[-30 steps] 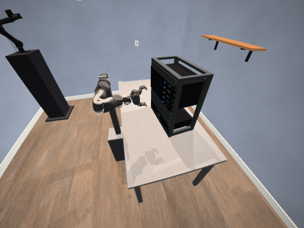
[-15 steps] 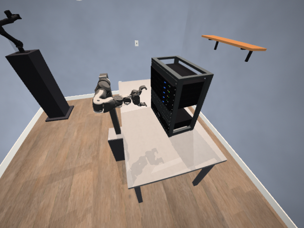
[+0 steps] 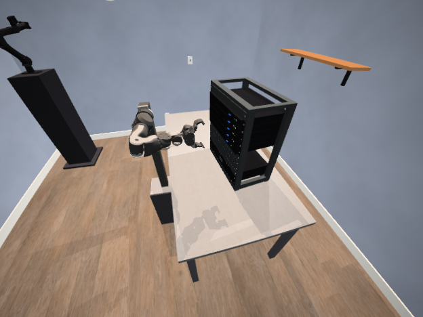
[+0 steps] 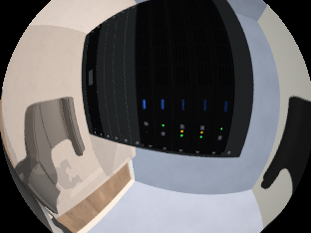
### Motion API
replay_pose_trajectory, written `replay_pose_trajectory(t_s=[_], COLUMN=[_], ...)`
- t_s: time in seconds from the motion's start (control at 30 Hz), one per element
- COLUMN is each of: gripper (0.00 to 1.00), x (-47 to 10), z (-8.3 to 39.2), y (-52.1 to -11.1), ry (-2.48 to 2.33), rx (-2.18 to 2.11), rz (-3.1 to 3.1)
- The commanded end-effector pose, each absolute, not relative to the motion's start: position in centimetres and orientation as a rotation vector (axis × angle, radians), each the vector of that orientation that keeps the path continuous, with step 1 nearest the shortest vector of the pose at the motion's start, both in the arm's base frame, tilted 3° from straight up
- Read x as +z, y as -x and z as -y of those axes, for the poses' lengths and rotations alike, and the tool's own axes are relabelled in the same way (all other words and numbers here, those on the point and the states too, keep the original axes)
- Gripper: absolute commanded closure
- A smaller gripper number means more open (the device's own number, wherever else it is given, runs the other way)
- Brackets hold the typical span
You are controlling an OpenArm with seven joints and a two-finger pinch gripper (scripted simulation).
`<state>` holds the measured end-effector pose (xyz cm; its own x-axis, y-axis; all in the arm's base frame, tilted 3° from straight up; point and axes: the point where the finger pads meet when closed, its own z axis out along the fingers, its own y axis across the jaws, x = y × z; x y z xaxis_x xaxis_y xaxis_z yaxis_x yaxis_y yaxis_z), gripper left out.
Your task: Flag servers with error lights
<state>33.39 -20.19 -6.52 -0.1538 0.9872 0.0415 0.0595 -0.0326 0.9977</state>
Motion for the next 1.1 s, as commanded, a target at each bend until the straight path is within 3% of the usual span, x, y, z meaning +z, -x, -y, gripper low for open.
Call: replay_pose_trajectory(t_s=[0.0,0.7,1.07], gripper=[0.00,0.00,0.00], x=[-6.2,-7.5,-10.7], z=[20.2,21.0,22.8], y=[-33.5,-35.5,-40.2], ry=[-1.191,-1.192,-1.194], rx=[1.329,1.329,1.328], rz=[-1.337,-1.337,-1.337])
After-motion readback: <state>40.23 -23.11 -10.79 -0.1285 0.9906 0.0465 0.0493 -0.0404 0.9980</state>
